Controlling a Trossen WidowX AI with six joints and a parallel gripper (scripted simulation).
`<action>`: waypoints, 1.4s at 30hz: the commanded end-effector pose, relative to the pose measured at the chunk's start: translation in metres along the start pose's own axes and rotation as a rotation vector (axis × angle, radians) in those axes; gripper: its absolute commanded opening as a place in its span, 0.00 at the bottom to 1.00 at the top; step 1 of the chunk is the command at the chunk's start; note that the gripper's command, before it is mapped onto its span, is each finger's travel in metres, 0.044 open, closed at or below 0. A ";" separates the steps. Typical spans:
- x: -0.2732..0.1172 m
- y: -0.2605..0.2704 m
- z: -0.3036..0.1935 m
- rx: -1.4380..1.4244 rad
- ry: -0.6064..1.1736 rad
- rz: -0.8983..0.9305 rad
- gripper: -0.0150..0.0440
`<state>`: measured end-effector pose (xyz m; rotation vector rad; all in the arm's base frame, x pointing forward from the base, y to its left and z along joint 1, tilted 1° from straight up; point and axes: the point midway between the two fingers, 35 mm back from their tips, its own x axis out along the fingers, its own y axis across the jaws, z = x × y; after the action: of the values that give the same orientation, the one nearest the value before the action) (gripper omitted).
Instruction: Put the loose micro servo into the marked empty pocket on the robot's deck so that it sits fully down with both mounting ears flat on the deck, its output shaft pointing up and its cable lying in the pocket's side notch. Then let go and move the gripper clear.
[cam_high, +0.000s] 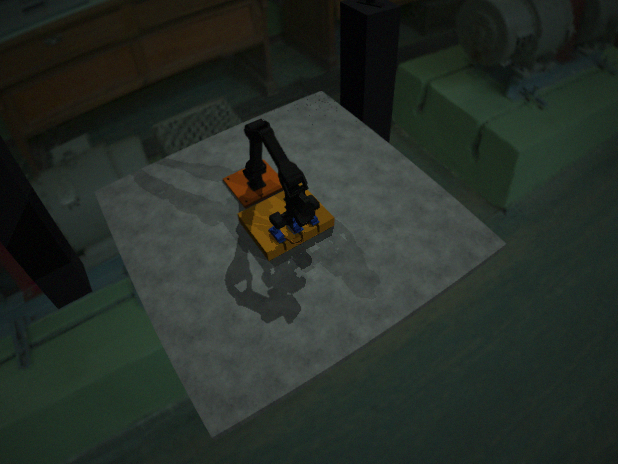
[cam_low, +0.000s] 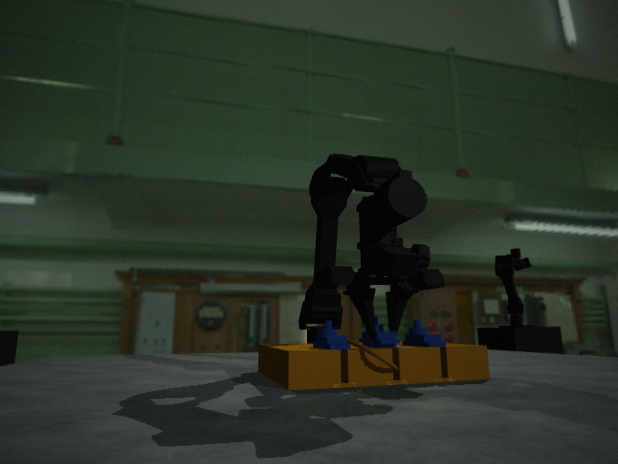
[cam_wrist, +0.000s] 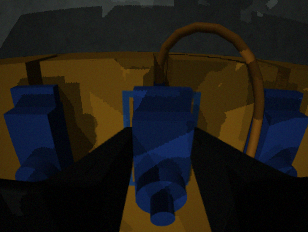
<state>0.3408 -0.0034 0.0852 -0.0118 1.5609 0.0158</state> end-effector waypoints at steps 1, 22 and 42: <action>0.004 0.000 -0.001 0.003 0.003 -0.001 0.25; -0.027 0.000 -0.002 0.003 0.003 -0.001 0.57; -0.092 0.000 -0.109 0.003 0.011 -0.001 1.00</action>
<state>0.2399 -0.0051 0.1788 -0.0076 1.5501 0.0109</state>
